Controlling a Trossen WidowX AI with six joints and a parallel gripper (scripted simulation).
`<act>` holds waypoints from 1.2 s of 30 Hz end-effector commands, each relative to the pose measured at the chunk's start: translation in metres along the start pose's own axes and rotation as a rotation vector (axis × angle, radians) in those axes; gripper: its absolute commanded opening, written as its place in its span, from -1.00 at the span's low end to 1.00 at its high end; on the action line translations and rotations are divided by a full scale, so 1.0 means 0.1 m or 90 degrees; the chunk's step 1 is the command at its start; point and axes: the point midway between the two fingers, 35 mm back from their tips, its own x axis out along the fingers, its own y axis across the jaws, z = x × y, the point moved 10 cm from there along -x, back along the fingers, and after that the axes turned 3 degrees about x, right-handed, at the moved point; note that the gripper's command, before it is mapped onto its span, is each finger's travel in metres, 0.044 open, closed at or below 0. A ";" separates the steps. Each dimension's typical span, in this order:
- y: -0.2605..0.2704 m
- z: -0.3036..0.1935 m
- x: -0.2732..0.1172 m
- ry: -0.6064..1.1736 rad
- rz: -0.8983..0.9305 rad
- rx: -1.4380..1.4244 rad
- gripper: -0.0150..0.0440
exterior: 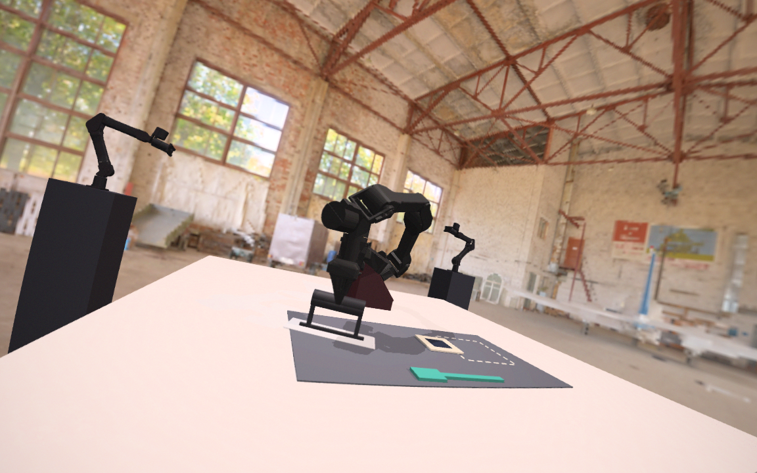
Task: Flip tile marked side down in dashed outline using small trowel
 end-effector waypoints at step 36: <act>0.06 -0.08 -0.30 0.002 -0.139 0.390 0.53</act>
